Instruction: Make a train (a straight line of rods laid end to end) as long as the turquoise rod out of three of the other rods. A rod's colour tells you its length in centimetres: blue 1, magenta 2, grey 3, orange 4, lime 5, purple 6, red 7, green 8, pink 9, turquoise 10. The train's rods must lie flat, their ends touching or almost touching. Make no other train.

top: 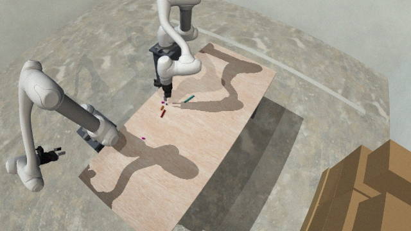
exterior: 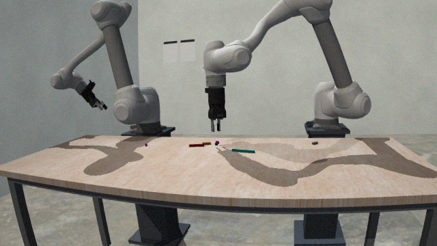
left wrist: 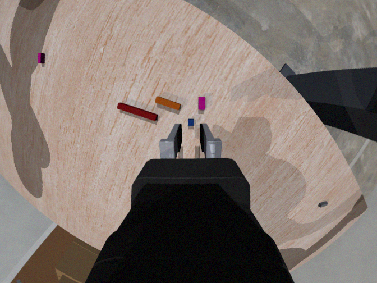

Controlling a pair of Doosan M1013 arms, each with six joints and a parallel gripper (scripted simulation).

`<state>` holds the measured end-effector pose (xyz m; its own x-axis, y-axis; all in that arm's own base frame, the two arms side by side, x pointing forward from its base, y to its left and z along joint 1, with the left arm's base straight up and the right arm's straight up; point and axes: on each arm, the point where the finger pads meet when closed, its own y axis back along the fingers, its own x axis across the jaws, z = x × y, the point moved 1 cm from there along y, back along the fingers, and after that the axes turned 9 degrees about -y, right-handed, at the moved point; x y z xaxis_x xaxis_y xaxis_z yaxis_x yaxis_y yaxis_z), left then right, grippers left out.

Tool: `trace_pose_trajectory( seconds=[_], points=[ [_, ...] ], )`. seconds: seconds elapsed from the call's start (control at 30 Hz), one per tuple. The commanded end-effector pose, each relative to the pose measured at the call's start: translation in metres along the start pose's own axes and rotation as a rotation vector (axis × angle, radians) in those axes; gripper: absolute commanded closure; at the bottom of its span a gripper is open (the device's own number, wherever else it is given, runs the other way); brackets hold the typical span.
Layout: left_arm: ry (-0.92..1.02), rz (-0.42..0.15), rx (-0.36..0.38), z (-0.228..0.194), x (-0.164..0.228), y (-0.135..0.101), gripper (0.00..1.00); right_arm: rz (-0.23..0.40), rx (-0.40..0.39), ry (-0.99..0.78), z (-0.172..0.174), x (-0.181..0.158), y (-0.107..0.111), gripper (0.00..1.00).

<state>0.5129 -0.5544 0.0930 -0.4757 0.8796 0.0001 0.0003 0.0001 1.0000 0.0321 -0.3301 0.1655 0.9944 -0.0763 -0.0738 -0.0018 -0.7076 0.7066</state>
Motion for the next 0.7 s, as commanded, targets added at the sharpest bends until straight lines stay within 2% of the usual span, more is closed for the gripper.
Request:
trace_pose_trajectory(
  seconds=[0.0, 0.67],
  points=[
    [0.000, -0.002, -0.001, 0.000, 0.000, -0.001, 0.46, 0.000, -0.001, 0.000, 0.000, 0.000, 0.000, 0.00],
    [0.000, -0.002, -0.001, 0.000, -0.001, -0.028, 0.46, 0.000, -0.001, 0.000, 0.000, 0.000, 0.000, 0.00]
  ],
)
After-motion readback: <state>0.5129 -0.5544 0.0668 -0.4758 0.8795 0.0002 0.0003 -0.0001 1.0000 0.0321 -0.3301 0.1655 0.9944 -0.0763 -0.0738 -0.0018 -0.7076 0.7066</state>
